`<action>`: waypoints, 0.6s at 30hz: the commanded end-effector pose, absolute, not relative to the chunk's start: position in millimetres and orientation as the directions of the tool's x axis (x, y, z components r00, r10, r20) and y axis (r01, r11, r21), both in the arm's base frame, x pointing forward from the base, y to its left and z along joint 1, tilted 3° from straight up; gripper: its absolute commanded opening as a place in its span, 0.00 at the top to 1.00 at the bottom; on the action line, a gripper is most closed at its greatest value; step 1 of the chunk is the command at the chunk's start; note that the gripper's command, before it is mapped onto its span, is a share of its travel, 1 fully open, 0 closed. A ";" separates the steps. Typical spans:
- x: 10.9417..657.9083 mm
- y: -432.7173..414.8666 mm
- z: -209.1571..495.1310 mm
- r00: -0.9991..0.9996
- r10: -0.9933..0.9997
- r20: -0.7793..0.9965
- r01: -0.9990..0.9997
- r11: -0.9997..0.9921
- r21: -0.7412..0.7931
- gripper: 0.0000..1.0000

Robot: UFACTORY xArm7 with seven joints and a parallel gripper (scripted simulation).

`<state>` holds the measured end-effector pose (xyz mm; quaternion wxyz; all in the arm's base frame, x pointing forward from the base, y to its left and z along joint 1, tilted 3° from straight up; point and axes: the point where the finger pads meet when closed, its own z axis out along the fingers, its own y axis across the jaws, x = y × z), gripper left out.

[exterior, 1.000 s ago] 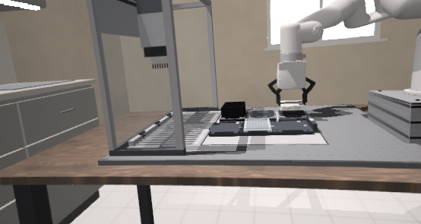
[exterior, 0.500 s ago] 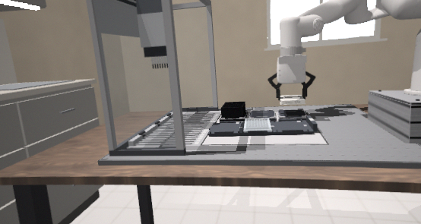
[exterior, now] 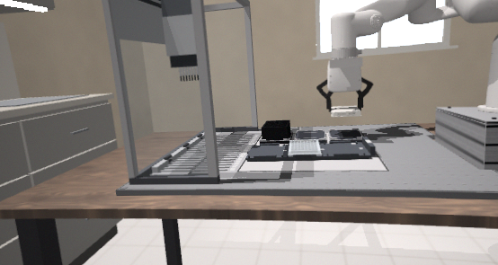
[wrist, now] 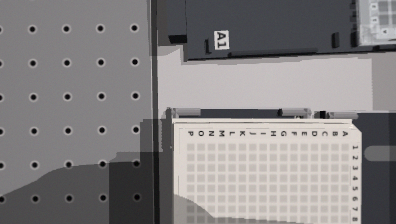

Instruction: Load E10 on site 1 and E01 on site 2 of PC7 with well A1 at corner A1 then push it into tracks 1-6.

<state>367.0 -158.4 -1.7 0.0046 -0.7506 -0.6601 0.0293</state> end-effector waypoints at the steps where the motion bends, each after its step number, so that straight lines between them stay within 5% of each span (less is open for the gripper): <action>1: 368.3 -158.4 7.4 0.127 0.991 -0.039 0.991 -0.128 -0.043 1.00; 18: 369.5 -157.6 32.4 0.127 0.991 -0.039 0.991 -0.128 -0.043 1.00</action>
